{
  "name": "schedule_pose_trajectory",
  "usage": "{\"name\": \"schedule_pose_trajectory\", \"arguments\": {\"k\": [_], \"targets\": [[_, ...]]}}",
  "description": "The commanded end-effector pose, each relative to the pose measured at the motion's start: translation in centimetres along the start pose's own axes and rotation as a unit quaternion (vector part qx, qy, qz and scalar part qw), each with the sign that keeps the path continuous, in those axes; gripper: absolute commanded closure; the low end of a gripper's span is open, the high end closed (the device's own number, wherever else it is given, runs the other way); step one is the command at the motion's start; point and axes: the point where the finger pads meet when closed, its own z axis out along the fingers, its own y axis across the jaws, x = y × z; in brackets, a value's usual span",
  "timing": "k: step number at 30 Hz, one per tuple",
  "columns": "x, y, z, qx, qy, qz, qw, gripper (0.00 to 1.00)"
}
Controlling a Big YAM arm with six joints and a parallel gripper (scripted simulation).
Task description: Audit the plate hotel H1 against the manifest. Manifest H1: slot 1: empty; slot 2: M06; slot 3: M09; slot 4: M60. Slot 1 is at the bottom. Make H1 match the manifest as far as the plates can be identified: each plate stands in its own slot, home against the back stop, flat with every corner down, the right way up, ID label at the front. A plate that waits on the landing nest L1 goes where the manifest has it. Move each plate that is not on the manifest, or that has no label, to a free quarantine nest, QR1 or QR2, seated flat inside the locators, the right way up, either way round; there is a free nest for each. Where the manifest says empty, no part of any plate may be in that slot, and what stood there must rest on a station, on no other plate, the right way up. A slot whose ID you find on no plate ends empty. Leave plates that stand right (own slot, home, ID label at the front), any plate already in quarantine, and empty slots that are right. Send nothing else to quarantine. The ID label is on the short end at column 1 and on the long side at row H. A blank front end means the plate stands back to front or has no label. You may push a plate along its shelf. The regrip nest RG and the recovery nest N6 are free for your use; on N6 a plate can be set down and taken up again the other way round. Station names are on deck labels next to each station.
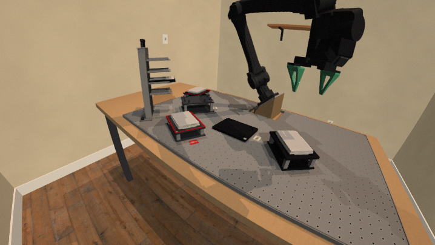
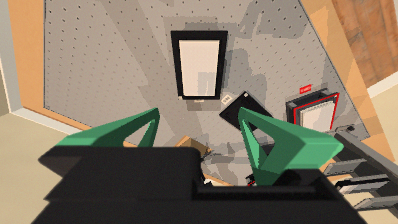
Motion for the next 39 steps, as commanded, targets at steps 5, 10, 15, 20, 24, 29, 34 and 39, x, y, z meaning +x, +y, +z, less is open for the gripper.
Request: {"name": "schedule_pose_trajectory", "arguments": {"k": [5,10,15,20,24,29,34,39], "targets": [[-0.6,-0.4,3.2,-0.004,0.004,0.002,1.000,0.00],[-0.6,-0.4,4.2,-0.004,0.005,0.002,1.000,0.00],[-0.6,-0.4,5.9,-0.004,0.005,0.002,1.000,0.00],[-0.5,-0.4,7.6,-0.004,0.005,0.002,1.000,0.00],[-0.5,-0.3,8.9,-0.004,0.005,0.002,1.000,0.00],[-0.4,-0.3,9.9,-0.003,0.005,0.002,1.000,0.00],[-0.4,-0.3,11.0,-0.004,0.005,0.002,1.000,0.00],[-1.3,-0.6,10.2,-0.006,-0.001,0.005,1.000,0.00]]}}
